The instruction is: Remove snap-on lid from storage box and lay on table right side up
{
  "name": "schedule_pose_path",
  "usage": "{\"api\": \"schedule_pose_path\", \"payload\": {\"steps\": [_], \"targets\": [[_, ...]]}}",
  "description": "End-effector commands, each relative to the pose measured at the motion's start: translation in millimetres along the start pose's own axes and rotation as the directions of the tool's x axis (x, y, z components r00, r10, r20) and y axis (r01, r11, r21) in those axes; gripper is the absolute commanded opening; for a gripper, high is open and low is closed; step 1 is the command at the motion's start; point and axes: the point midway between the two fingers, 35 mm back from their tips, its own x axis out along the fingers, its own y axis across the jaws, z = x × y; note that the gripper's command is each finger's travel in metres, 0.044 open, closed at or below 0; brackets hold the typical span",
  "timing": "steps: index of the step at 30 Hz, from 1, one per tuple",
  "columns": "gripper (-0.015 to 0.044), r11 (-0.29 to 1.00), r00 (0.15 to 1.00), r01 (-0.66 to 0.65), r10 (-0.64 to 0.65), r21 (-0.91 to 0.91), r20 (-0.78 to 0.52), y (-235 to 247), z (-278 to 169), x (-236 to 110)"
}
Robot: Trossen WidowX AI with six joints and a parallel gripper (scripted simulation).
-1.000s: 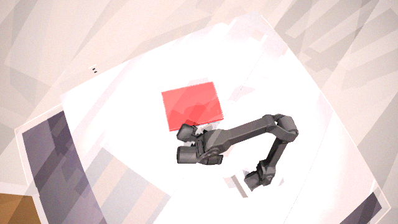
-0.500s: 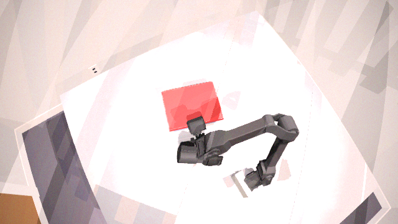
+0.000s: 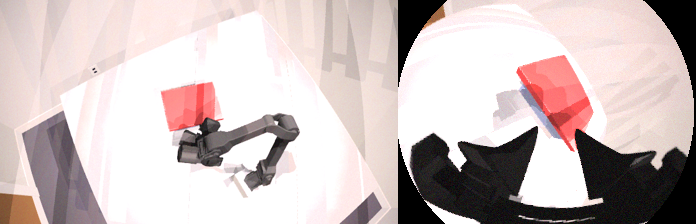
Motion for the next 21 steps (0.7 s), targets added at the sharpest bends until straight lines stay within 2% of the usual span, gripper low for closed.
{"api": "schedule_pose_path", "payload": {"steps": [1, 11, 21], "targets": [[0.0235, 0.591, 1.000, -0.009, -0.015, 0.807, 0.023, -3.4, -4.4, 3.6], [0.0235, 0.113, 0.999, -0.025, -0.017, 0.993, 0.027, -1.0, -7.4, 6.8], [0.0235, -0.392, 0.999, -0.036, -0.018, 0.919, 0.031, 1.1, -10.2, 9.7]]}}
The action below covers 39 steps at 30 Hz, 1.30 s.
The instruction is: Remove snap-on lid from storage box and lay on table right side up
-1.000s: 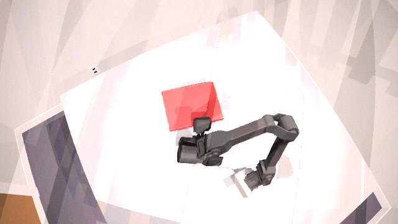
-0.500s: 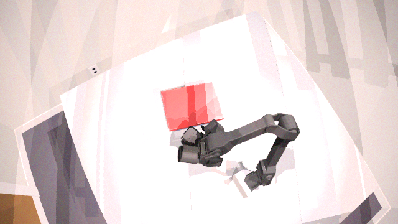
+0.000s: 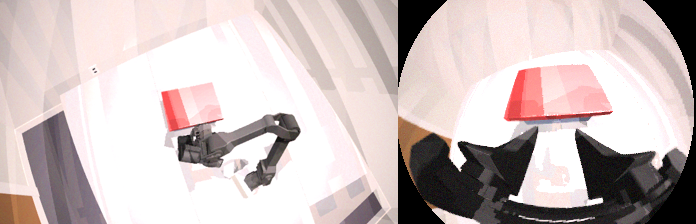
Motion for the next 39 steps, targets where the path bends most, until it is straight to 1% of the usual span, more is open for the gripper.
{"api": "schedule_pose_path", "payload": {"steps": [1, 6, 10, 11, 39], "targets": [[0.0235, 0.594, 1.000, -0.026, 0.010, 0.804, 0.026, -6.3, 2.4, 2.6], [0.0235, 0.370, 1.000, -0.029, 0.011, 0.928, 0.027, -7.1, 1.0, 3.8], [0.0235, 0.176, 1.000, -0.030, 0.011, 0.984, 0.028, -7.7, 0.1, 4.6], [0.0235, 0.146, 1.000, -0.030, 0.011, 0.989, 0.028, -7.7, 0.0, 4.7], [0.0235, 0.137, 1.000, -0.027, 0.012, 0.990, 0.026, -6.9, -0.7, 7.1]]}}
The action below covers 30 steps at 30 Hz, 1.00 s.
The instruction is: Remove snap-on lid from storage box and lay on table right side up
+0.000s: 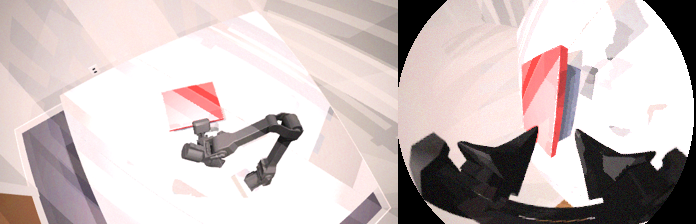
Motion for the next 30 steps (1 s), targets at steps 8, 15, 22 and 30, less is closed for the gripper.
{"api": "schedule_pose_path", "payload": {"steps": [8, 15, 22, 30], "targets": [[0.0235, 1.000, 1.000, 0.005, -0.005, 0.008, -0.007, 0, -4, 13], [0.0235, 1.000, 1.000, 0.010, -0.010, 0.009, -0.011, -1, -6, 24], [0.0235, 1.000, 1.000, 0.011, -0.011, 0.009, -0.012, -2, -7, 35], [0.0235, 1.000, 1.000, 0.008, -0.007, 0.009, -0.011, -1, -6, 47]]}}
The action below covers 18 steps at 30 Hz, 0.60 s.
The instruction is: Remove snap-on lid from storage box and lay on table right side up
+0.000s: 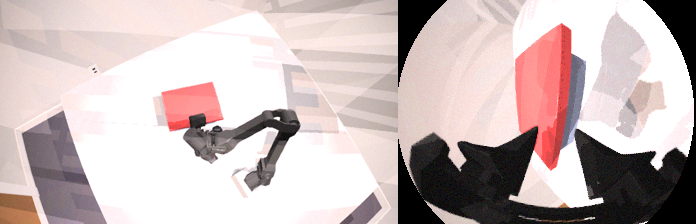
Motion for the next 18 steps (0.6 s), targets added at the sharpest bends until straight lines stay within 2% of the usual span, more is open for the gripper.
{"api": "schedule_pose_path", "payload": {"steps": [1, 17, 18], "targets": [[0.0235, 1.000, 1.000, -0.001, 0.001, -0.007, -0.001, -1, 0, 7], [0.0235, 1.000, 1.000, -0.018, 0.018, -0.008, 0.014, 3, 9, 27], [0.0209, 1.000, 1.000, -0.018, 0.018, -0.008, 0.014, 3, 9, 27]]}}
